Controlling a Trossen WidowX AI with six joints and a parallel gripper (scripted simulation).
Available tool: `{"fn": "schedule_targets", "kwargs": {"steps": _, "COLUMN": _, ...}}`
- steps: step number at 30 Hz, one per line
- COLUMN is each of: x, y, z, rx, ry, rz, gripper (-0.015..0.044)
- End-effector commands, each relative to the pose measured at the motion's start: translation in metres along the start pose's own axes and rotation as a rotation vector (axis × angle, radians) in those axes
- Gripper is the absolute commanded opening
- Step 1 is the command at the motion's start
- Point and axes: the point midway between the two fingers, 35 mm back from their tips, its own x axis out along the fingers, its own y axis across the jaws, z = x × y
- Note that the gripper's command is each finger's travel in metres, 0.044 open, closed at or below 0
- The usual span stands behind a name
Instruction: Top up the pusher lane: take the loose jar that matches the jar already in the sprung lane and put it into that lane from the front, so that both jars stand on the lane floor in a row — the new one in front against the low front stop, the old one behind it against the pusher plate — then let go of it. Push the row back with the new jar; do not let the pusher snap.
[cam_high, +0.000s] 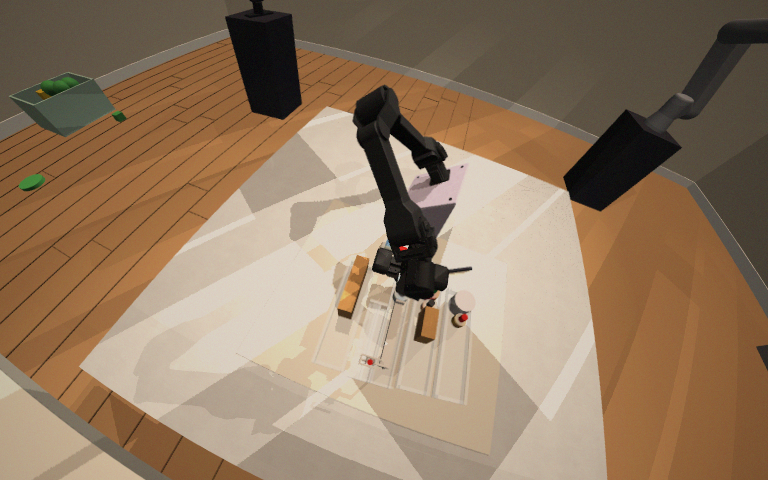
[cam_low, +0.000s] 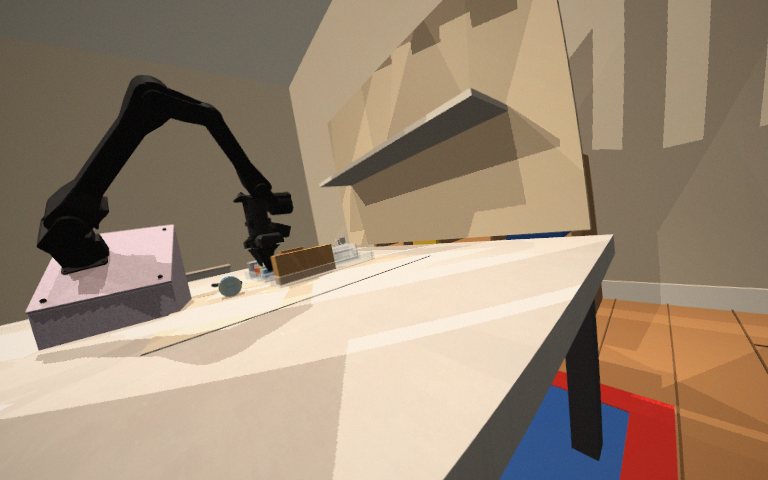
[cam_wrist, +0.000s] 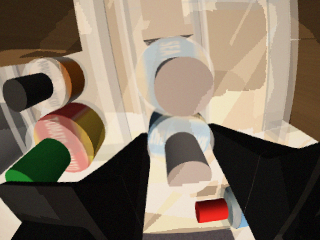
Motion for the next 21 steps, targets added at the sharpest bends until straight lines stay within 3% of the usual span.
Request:
{"fn": "schedule_targets", "kwargs": {"steps": 1, "x": 0.0, "y": 0.0001, "z": -0.0011, "rx": 0.002, "ry": 0.001, "rz": -0.003, "gripper": 0.0}}
{"fn": "schedule_targets", "kwargs": {"steps": 8, "x": 0.0, "y": 0.0001, "z": -0.0011, "rx": 0.002, "ry": 0.001, "rz": -0.003, "gripper": 0.0}}
{"fn": "schedule_targets", "kwargs": {"steps": 19, "x": 0.0, "y": 0.0001, "z": -0.0001, "rx": 0.002, "ry": 0.001, "rz": -0.003, "gripper": 0.0289}}
{"fn": "schedule_targets", "kwargs": {"steps": 21, "x": 0.0, "y": 0.0001, "z": -0.0001, "rx": 0.002, "ry": 0.001, "rz": -0.003, "gripper": 0.029}}
